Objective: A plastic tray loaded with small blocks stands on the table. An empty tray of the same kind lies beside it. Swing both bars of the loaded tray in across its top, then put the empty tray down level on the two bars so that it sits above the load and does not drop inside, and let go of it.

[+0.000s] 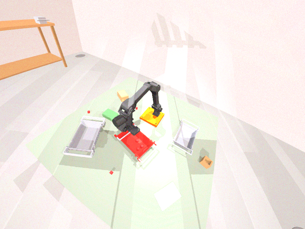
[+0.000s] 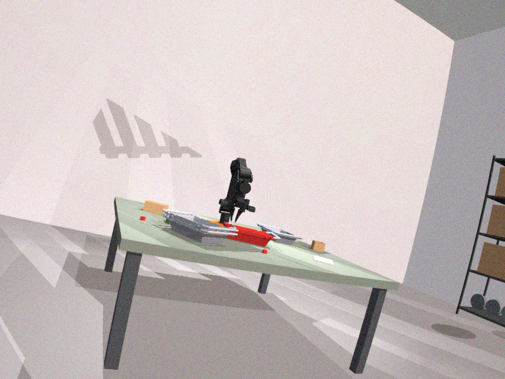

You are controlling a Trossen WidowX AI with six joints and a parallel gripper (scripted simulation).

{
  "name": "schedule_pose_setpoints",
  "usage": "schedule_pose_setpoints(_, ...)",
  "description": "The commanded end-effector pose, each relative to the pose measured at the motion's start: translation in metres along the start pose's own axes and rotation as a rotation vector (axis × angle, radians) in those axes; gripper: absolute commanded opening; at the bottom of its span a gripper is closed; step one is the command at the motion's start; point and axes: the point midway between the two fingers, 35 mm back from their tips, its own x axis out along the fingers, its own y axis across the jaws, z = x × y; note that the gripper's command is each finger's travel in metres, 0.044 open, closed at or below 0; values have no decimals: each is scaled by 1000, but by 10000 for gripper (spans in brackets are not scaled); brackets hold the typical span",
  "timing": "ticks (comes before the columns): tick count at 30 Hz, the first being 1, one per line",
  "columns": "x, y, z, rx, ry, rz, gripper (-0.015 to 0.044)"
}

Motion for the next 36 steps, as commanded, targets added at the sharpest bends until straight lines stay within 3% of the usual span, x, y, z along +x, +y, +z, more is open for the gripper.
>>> schedule_pose_setpoints(1,-14,-2,1,2,-7,-4,87)
schedule_pose_setpoints(28,-5,0,1,1,-6,0,87)
schedule_pose_setpoints(32,-22,0,2,1,-6,0,87)
schedule_pose_setpoints(36,-65,0,1,1,-5,0,87)
